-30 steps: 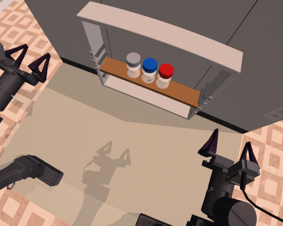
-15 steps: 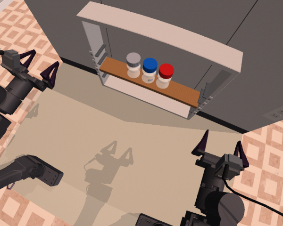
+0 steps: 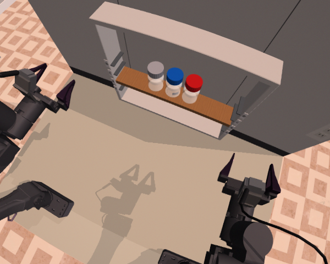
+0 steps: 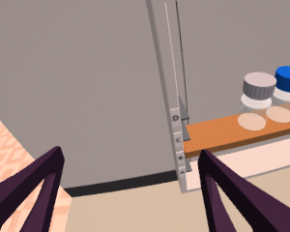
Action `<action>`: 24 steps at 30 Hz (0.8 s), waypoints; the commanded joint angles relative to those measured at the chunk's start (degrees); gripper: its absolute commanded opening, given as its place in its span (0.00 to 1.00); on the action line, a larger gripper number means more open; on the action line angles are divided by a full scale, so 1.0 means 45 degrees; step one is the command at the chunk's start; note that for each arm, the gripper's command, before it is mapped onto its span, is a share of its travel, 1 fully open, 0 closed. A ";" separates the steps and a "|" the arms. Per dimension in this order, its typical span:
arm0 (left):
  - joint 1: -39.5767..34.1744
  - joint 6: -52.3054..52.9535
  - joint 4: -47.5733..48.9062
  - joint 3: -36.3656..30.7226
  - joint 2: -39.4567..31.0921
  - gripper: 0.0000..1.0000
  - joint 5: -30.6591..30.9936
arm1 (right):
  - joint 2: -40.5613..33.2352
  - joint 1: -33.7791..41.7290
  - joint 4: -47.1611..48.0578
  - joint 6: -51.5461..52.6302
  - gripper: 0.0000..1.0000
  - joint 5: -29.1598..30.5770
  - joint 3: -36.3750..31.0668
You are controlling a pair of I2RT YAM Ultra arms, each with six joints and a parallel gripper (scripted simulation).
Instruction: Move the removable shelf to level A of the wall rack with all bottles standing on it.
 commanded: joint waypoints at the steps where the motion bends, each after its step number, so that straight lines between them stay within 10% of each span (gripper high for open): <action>1: -0.0183 0.0535 0.0289 -0.0317 -0.0349 1.00 -0.0368 | -0.0355 0.0206 0.0548 -0.0541 1.00 0.0275 -0.0131; 24: -0.1397 0.3363 0.1702 -0.1836 -0.0437 1.00 -0.1633 | -0.0463 0.1150 0.1812 -0.3383 1.00 0.1221 -0.1495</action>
